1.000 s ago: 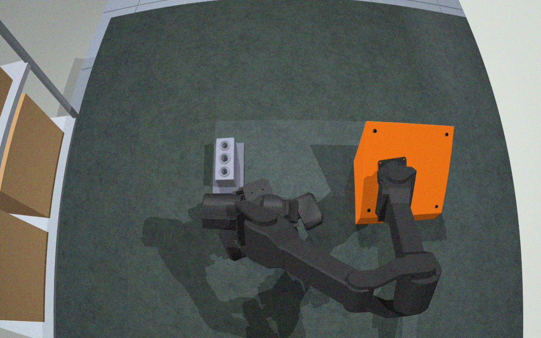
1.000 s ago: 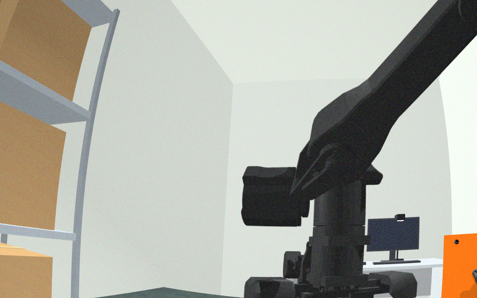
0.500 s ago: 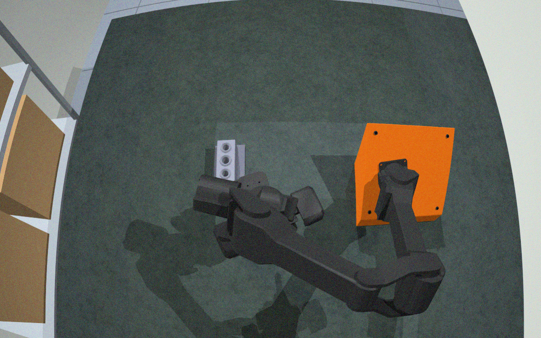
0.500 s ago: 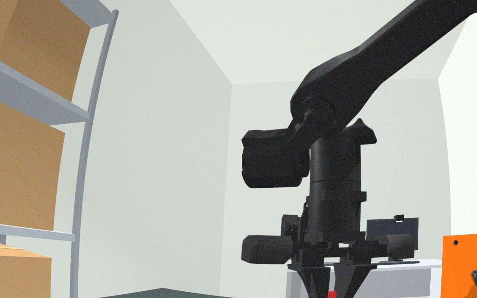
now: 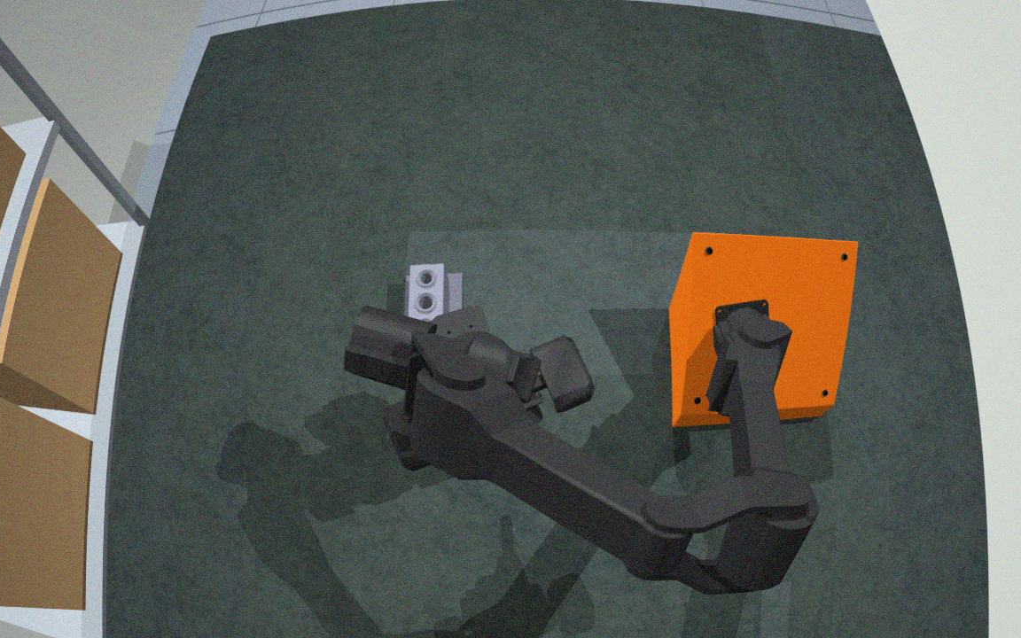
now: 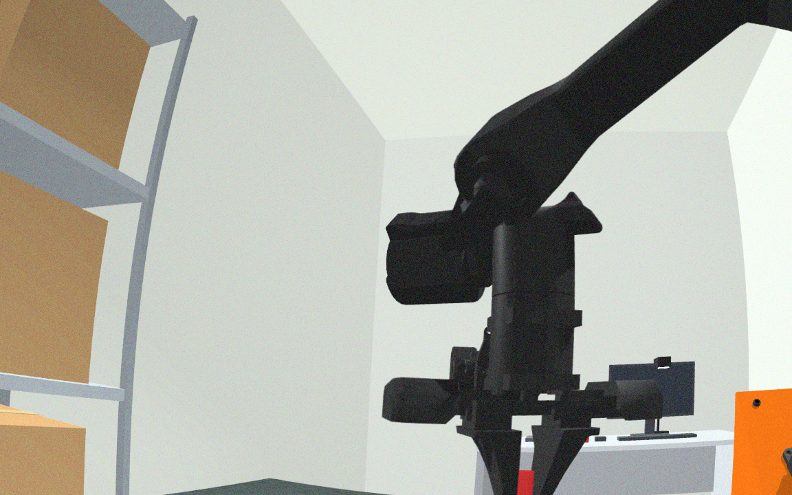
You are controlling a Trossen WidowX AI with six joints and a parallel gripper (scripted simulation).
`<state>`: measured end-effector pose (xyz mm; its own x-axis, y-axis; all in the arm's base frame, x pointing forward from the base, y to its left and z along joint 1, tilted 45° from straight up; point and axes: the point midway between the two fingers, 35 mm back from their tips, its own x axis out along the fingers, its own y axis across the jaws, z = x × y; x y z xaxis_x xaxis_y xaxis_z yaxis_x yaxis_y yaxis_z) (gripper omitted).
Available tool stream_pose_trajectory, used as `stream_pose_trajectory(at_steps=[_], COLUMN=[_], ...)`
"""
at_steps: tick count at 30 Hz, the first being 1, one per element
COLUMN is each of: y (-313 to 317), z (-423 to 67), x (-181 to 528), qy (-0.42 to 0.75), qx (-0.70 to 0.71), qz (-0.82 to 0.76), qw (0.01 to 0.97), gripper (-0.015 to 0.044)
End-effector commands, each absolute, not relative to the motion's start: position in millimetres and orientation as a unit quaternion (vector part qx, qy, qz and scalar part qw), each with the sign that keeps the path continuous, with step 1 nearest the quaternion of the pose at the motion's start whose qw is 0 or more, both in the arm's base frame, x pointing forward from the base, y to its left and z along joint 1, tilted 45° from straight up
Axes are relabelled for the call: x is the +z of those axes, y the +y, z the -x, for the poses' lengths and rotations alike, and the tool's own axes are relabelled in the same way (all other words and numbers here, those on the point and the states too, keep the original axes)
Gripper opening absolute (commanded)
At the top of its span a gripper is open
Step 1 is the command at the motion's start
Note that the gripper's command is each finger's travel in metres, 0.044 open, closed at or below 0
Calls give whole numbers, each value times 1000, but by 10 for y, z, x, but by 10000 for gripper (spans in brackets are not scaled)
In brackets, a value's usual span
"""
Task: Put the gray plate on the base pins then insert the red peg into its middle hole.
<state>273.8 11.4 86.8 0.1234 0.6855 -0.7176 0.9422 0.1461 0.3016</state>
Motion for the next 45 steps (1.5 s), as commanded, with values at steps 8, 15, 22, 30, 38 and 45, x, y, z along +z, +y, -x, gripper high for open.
stream_pose_trajectory(at_steps=[8,15,22,30,38,45], y=[-118,-265,-393,-556,-724,-871], z=[-2935,-3047,-3127,-3221,-3305,-3364], x=[707,601,505,366,204,51], qy=[644,644,646,647,646,646], qx=[-163,-162,-154,-151,-151,-151], qz=[-629,-629,-624,-623,-624,-625], qw=[403,404,412,413,412,411], gripper=[0,0,0,0,0,0])
